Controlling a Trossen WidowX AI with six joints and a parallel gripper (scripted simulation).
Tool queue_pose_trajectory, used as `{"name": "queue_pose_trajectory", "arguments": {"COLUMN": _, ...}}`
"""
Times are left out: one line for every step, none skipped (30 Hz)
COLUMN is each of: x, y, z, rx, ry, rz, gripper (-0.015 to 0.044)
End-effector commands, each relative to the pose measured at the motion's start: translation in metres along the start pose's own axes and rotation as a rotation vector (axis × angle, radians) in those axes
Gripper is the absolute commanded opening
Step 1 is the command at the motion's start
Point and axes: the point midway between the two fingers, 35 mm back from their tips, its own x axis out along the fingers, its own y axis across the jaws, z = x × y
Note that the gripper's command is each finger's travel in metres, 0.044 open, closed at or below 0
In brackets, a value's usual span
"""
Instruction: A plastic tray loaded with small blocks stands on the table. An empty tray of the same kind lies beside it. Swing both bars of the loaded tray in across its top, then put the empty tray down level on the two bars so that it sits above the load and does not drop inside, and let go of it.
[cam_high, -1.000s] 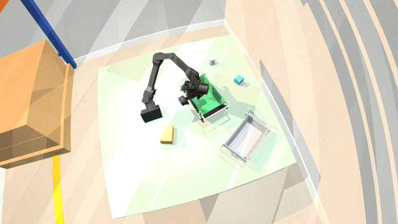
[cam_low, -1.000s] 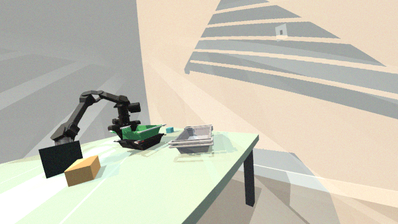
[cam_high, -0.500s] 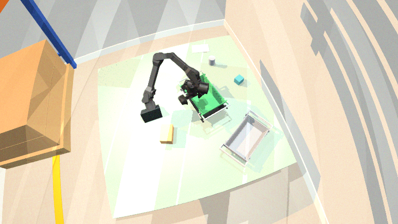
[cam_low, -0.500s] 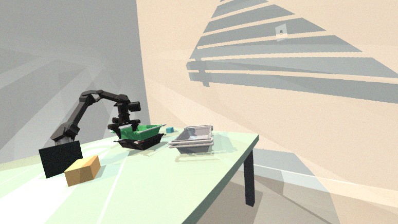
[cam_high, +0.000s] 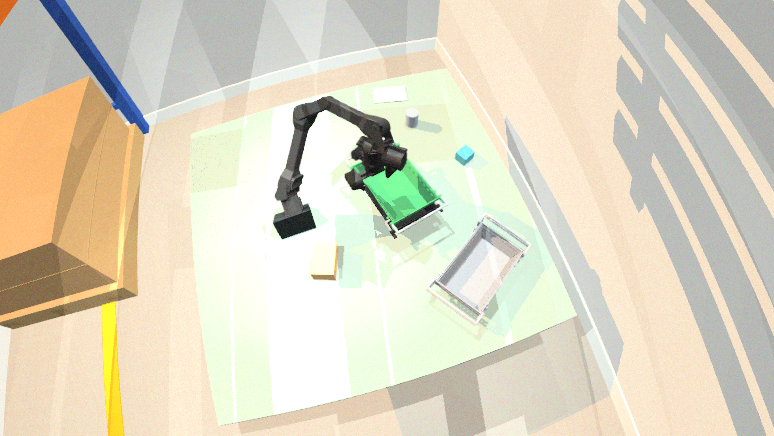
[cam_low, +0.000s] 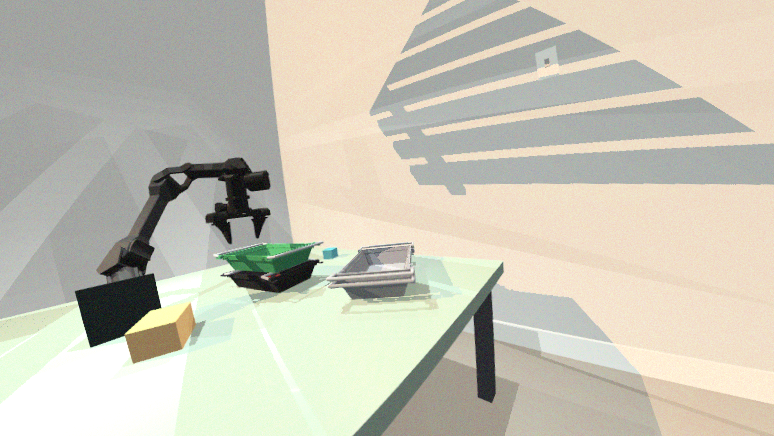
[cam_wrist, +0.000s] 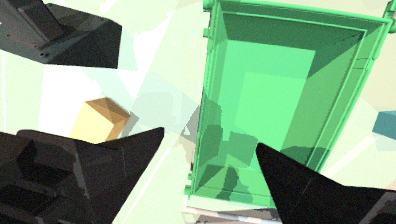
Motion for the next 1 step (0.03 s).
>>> {"name": "queue_pose_trajectory", "arguments": {"x": -0.0163, "y": 0.0022, "z": 0.0008, "rx": -0.004, "ry": 0.002, "rz": 0.001, "gripper": 0.044}}
